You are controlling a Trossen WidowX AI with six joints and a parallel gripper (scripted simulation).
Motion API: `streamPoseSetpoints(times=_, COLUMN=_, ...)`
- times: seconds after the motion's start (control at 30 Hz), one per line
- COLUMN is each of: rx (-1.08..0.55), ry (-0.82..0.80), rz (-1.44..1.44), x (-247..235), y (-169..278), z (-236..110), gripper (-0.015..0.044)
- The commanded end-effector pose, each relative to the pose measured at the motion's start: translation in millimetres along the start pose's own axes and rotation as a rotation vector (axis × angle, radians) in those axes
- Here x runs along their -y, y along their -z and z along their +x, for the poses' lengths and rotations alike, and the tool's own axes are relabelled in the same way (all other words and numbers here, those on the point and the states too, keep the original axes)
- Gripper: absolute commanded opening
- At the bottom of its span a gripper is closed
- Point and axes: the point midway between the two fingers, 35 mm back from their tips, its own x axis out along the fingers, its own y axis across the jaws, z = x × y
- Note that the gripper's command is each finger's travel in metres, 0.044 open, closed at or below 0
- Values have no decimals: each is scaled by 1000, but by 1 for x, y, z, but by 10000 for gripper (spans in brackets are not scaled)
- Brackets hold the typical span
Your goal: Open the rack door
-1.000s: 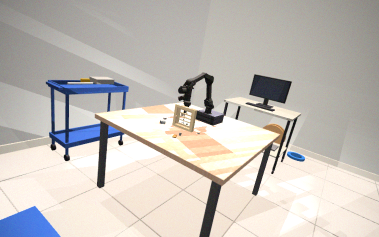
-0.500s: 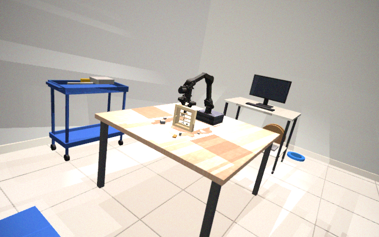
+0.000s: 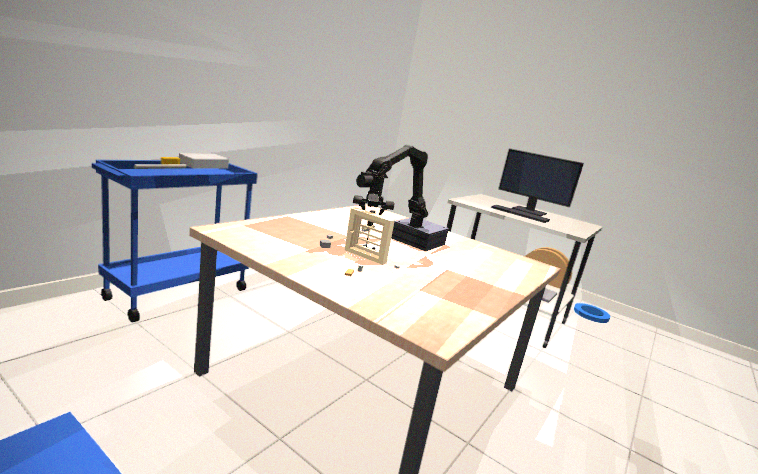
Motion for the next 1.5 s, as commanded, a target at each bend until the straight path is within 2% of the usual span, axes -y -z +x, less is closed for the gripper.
streamPoseSetpoints(times=0.0, rx=2, ry=-3, rz=-189, x=0, y=0, z=0, gripper=292)
streamPoseSetpoints(times=0.67, rx=3, ry=-2, rz=-1172, x=0, y=0, z=0, gripper=292)
streamPoseSetpoints(times=0.9, rx=3, ry=-2, rz=-1204, x=0, y=0, z=0, gripper=292)
streamPoseSetpoints(times=1.13, rx=3, ry=-2, rz=-1204, x=0, y=0, z=0, gripper=108)
streamPoseSetpoints(times=1.47, rx=3, ry=-2, rz=-1204, x=0, y=0, z=0, gripper=41)
